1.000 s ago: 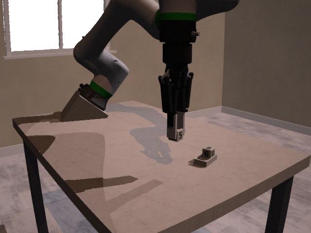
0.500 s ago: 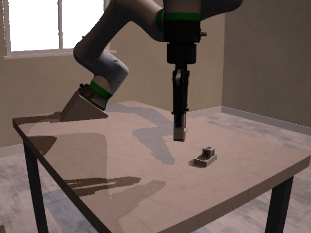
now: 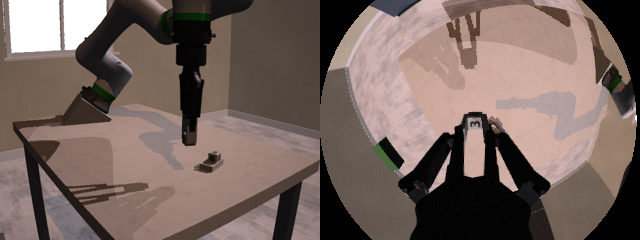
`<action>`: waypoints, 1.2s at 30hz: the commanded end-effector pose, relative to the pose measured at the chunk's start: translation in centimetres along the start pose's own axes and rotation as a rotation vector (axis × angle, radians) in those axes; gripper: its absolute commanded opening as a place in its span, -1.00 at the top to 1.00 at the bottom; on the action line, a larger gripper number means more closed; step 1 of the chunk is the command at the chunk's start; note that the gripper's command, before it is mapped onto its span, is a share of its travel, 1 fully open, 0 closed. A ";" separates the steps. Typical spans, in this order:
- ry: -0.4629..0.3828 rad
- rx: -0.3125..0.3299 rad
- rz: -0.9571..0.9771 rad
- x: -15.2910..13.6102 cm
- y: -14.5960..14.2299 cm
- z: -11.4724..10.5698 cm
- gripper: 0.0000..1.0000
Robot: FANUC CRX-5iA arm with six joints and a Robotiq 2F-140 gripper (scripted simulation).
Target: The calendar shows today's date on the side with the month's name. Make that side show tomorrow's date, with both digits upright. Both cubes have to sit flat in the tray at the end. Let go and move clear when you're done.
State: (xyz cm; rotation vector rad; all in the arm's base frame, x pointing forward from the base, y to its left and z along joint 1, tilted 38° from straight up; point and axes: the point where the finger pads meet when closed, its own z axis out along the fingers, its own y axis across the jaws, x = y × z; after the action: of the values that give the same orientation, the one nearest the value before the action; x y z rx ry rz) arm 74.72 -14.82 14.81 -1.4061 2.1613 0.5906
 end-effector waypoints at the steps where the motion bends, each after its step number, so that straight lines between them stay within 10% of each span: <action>1: -0.003 0.003 -0.173 -0.4 -0.2 0.0 0.51; 20: -0.002 0.003 -0.700 -1.5 -0.7 0.0 0.51; 36: -0.002 0.004 -0.728 -1.6 -0.7 0.0 0.51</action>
State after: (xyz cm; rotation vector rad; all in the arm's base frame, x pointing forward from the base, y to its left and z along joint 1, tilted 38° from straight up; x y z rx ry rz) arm 75.90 -13.94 15.72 -2.0168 1.4729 0.3020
